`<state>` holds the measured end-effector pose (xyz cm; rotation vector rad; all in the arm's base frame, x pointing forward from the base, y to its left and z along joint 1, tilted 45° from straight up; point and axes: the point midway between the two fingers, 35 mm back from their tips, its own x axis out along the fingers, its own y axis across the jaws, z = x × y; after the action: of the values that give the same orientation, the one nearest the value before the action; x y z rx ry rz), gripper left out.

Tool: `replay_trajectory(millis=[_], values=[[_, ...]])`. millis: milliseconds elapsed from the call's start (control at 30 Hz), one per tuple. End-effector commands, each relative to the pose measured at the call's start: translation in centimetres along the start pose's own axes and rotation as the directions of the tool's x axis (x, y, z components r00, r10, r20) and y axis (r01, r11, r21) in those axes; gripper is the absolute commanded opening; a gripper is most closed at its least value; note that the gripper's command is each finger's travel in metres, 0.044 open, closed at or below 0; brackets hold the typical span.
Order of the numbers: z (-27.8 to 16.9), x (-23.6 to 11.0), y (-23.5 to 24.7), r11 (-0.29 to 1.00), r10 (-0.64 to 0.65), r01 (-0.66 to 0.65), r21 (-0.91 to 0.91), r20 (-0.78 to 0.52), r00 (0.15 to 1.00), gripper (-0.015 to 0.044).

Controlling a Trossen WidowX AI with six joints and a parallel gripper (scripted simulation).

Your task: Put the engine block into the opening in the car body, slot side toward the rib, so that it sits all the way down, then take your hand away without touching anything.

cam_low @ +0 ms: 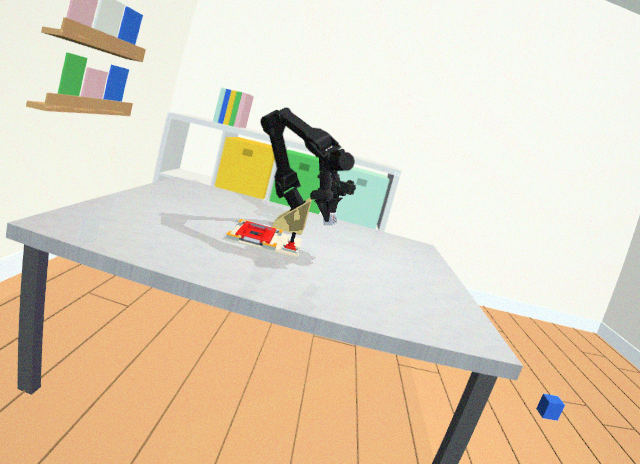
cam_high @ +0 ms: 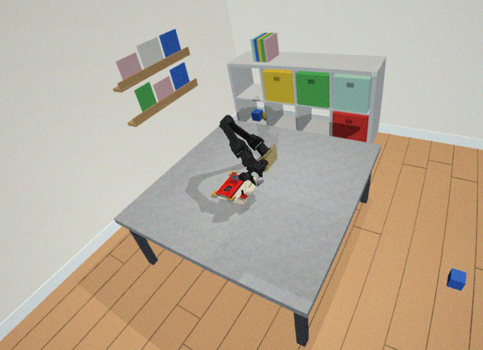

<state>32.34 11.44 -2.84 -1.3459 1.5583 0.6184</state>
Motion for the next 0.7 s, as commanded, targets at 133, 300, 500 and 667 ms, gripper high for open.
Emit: replay_trajectory(millis=[133, 300, 500, 667], values=[[-0.7, 0.1, 0.0, 1.0, 0.007, -0.006, -0.004, 0.234, 0.972, 0.0], [-1.3, 0.1, 0.0, 1.0, -0.004, 0.008, -0.008, 0.38, 0.925, 0.0], [-1.4, 0.1, 0.0, 1.0, -0.012, 0.017, -0.009, 0.421, 0.907, 0.0], [-1.6, 0.3, -0.1, 1.0, -0.009, 0.015, -0.009, 0.445, 0.895, 0.0]])
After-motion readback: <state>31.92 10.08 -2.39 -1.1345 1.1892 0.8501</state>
